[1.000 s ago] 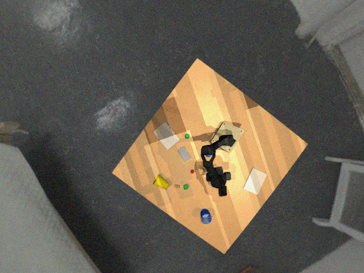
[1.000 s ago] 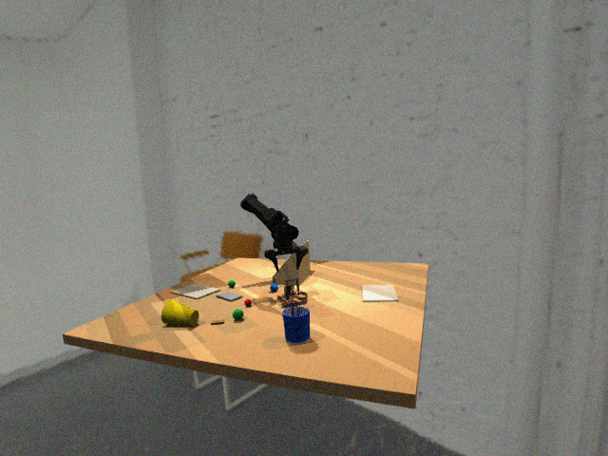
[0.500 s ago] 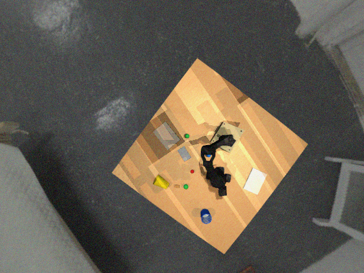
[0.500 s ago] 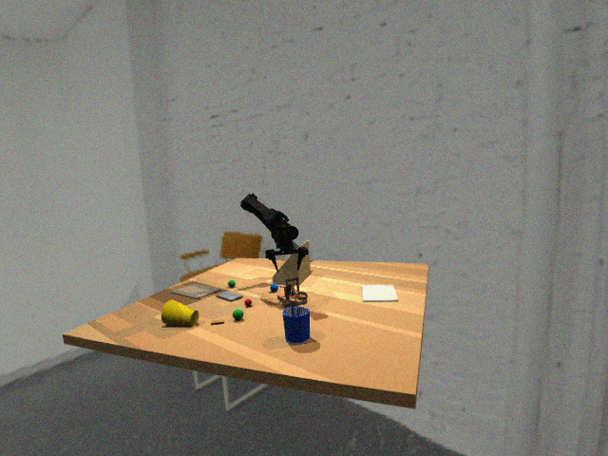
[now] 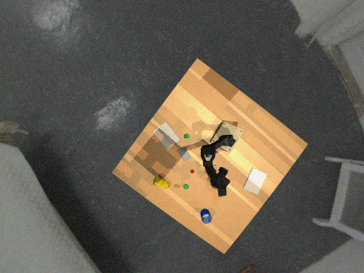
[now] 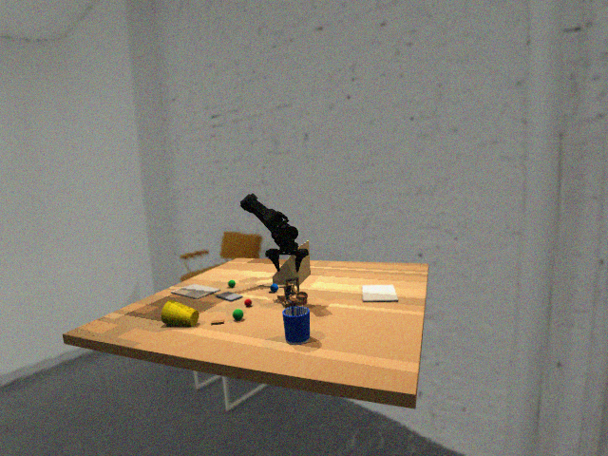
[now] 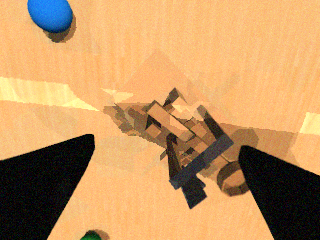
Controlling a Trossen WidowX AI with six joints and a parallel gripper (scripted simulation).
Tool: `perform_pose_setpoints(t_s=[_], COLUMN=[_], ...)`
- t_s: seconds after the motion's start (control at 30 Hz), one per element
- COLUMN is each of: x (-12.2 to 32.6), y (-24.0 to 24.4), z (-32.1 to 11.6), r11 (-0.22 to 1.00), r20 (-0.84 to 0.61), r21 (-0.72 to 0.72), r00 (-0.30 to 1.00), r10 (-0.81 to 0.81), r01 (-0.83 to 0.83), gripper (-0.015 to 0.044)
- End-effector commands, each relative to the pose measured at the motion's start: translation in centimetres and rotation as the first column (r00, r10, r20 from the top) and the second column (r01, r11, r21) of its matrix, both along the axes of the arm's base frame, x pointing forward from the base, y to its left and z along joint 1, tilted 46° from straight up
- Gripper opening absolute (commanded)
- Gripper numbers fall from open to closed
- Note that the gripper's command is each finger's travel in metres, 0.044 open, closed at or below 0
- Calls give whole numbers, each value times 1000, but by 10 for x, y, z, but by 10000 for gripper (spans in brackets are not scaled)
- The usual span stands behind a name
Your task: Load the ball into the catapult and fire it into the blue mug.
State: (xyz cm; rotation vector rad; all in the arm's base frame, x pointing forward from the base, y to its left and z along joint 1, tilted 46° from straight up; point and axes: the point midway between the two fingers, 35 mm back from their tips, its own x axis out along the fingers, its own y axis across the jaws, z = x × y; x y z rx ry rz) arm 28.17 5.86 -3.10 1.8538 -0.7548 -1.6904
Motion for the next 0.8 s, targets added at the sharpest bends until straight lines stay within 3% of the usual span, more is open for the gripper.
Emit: perform_pose_setpoints(t_s=[0.0, 0.37, 0.77], x=[0, 1, 3], y=[0, -2, -3], z=[-1, -2, -5], r11=[994, 928, 785], r20=[113, 358, 554], r21=[19, 111, 277], r00=[987, 857, 576], r10=[-112, -370, -601], r01=[111, 354, 554], gripper=[440, 440, 440])
